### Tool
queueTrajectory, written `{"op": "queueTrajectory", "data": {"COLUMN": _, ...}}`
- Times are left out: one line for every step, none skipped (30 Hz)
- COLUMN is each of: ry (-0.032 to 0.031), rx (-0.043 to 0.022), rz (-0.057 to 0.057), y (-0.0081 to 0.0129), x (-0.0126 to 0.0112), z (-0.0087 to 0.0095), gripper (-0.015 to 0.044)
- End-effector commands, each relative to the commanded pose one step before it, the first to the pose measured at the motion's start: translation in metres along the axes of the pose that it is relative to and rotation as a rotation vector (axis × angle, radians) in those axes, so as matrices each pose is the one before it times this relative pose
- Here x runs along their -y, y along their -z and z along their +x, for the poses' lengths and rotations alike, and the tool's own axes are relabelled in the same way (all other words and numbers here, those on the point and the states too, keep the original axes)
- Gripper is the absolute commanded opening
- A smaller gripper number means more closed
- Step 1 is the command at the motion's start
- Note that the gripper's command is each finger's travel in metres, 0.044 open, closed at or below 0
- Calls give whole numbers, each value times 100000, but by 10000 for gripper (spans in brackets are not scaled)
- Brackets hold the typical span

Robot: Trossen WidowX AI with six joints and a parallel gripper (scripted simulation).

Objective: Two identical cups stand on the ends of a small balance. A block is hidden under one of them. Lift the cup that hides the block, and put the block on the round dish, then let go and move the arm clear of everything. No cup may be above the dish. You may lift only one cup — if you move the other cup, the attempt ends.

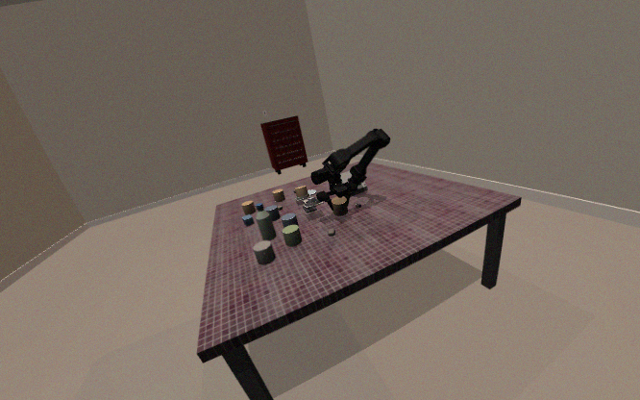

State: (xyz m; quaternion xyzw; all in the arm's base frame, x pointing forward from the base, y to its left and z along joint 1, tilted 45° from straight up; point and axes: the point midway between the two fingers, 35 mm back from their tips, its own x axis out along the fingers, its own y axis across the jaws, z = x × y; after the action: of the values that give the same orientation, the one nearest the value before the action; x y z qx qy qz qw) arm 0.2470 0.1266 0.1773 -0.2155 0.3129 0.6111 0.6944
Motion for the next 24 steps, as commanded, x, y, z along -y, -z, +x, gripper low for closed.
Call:
{"op": "queueTrajectory", "data": {"ry": 729, "rx": 29, "rz": -208, "y": -53, "x": -80, "z": 994, "gripper": 0}}
{"op": "queueTrajectory", "data": {"ry": 0, "rx": 0, "rz": 0, "y": 0, "x": 0, "z": 0, "gripper": 0}}
{"op": "queueTrajectory", "data": {"ry": 0, "rx": -1, "rz": -1, "y": 0, "x": 1, "z": 27, "gripper": 0}}
{"op": "queueTrajectory", "data": {"ry": 0, "rx": -1, "rz": -1, "y": 0, "x": 2, "z": 50, "gripper": 0}}
{"op": "queueTrajectory", "data": {"ry": 0, "rx": -2, "rz": -2, "y": 0, "x": 3, "z": 74, "gripper": 0}}
{"op": "queueTrajectory", "data": {"ry": 0, "rx": -2, "rz": -3, "y": 0, "x": 4, "z": 99, "gripper": 0}}
{"op": "queueTrajectory", "data": {"ry": 0, "rx": -1, "rz": -3, "y": 0, "x": 4, "z": 126, "gripper": 0}}
{"op": "queueTrajectory", "data": {"ry": 0, "rx": 1, "rz": -3, "y": 0, "x": 4, "z": 151, "gripper": 0}}
{"op": "queueTrajectory", "data": {"ry": 0, "rx": 3, "rz": -3, "y": 0, "x": 3, "z": 163, "gripper": 0}}
{"op": "queueTrajectory", "data": {"ry": 0, "rx": 5, "rz": -3, "y": -1, "x": 2, "z": 165, "gripper": 0}}
{"op": "queueTrajectory", "data": {"ry": 0, "rx": 7, "rz": -2, "y": -1, "x": 1, "z": 165, "gripper": 0}}
{"op": "queueTrajectory", "data": {"ry": 0, "rx": 10, "rz": -2, "y": -1, "x": 0, "z": 165, "gripper": 0}}
{"op": "queueTrajectory", "data": {"ry": 0, "rx": 12, "rz": -1, "y": -2, "x": -2, "z": 165, "gripper": 0}}
{"op": "queueTrajectory", "data": {"ry": 0, "rx": 14, "rz": -1, "y": -2, "x": -3, "z": 165, "gripper": 0}}
{"op": "queueTrajectory", "data": {"ry": 0, "rx": 17, "rz": 0, "y": -2, "x": -4, "z": 165, "gripper": 0}}
{"op": "queueTrajectory", "data": {"ry": -1, "rx": 19, "rz": 0, "y": -3, "x": -5, "z": 165, "gripper": 0}}
{"op": "queueTrajectory", "data": {"ry": -1, "rx": 21, "rz": 1, "y": -3, "x": -7, "z": 164, "gripper": 0}}
{"op": "queueTrajectory", "data": {"ry": -322, "rx": 328, "rz": -167, "y": -66, "x": -59, "z": -540, "gripper": 26}}
{"op": "queueTrajectory", "data": {"ry": 0, "rx": 0, "rz": 0, "y": 0, "x": 0, "z": 0, "gripper": 52}}
{"op": "queueTrajectory", "data": {"ry": 0, "rx": 0, "rz": 0, "y": 0, "x": 0, "z": 0, "gripper": 79}}
{"op": "queueTrajectory", "data": {"ry": 0, "rx": 0, "rz": 0, "y": 0, "x": 0, "z": 0, "gripper": 105}}
{"op": "queueTrajectory", "data": {"ry": 0, "rx": 0, "rz": 0, "y": 0, "x": 0, "z": 0, "gripper": 131}}
{"op": "queueTrajectory", "data": {"ry": 0, "rx": 0, "rz": 0, "y": 0, "x": 0, "z": 0, "gripper": 157}}
{"op": "queueTrajectory", "data": {"ry": 0, "rx": 0, "rz": 0, "y": 0, "x": 0, "z": 0, "gripper": 184}}
